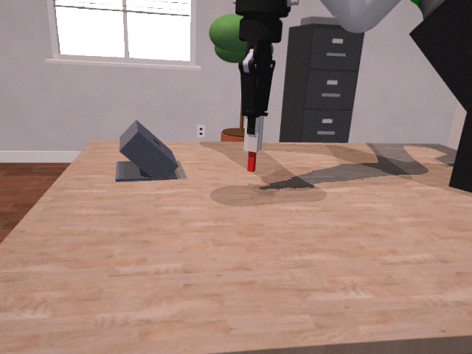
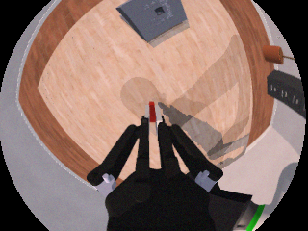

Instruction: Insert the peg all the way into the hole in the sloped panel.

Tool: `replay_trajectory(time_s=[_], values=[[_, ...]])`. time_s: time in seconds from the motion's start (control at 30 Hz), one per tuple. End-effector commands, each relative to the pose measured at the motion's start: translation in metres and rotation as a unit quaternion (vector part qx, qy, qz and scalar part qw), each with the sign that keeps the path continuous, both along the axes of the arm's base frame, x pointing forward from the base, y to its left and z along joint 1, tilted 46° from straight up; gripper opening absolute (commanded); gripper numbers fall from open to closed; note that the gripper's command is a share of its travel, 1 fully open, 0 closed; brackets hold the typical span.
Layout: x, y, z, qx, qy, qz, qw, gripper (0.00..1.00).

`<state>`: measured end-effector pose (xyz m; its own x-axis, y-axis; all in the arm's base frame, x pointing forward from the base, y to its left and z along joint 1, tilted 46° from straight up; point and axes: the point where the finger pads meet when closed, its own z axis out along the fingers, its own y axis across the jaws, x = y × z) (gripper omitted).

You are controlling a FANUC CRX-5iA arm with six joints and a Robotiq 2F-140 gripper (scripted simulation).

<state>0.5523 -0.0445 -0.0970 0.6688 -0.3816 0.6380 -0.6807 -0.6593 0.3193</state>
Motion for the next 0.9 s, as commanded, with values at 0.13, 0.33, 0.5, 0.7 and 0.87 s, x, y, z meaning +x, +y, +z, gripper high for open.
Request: replay_trajectory(time_s=[0.13, 0.33, 0.5, 0.7, 0.87], values=[[-0.008, 0.017, 0.019, 0.0, 0.001, -0.001, 1.0, 0.0], [-0.006, 0.017, 0.024, -0.003, -0.001, 0.003, 1.0, 0.0], [0.003, 0.009, 0.032, -0.012, -0.007, 0.014, 1.0, 0.0], [0.01, 0.002, 0.039, -0.019, -0.012, 0.024, 0.999, 0.0], [0.018, -0.006, 0.047, -0.028, -0.018, 0.036, 0.999, 0.0]])
